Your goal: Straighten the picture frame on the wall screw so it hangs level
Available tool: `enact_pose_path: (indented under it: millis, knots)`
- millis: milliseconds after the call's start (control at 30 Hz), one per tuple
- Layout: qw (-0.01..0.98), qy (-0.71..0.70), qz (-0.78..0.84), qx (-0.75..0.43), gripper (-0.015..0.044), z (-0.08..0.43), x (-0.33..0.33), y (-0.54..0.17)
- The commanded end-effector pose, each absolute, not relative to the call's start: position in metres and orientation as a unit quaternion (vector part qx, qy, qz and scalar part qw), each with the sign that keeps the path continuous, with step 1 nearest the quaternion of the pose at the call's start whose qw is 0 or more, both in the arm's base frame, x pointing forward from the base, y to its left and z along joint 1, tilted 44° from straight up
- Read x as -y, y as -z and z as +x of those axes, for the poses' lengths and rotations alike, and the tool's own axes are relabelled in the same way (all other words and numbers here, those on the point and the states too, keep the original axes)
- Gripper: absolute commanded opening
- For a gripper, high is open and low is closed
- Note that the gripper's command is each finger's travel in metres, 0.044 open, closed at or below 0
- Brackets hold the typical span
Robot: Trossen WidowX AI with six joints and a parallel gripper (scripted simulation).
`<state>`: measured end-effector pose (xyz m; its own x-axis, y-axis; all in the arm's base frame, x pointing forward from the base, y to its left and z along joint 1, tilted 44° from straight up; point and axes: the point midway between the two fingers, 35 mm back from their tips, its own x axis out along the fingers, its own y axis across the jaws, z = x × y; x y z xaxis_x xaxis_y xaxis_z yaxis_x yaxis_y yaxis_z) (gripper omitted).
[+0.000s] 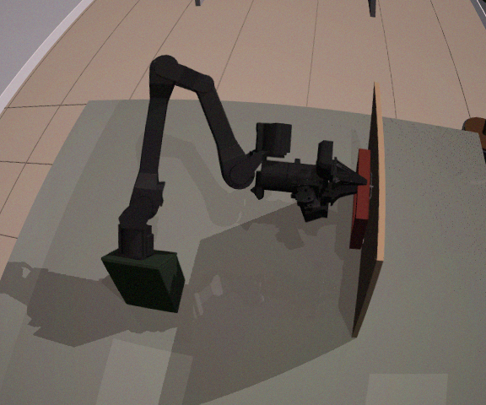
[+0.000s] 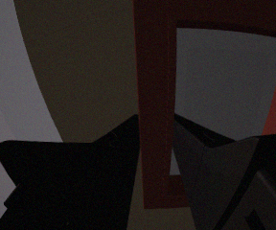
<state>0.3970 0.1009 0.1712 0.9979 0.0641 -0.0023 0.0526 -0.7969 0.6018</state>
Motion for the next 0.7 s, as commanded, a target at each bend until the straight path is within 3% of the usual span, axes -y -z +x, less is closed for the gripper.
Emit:
enact_pose_path:
  millis: [0,667]
  knots:
    - [0.317,-0.009,0.948,-0.031,0.0000,0.3969,-0.1009,-0.1713]
    - [0.344,-0.010,0.938,-0.031,0.0000,0.3969,-0.1014,-0.1710]
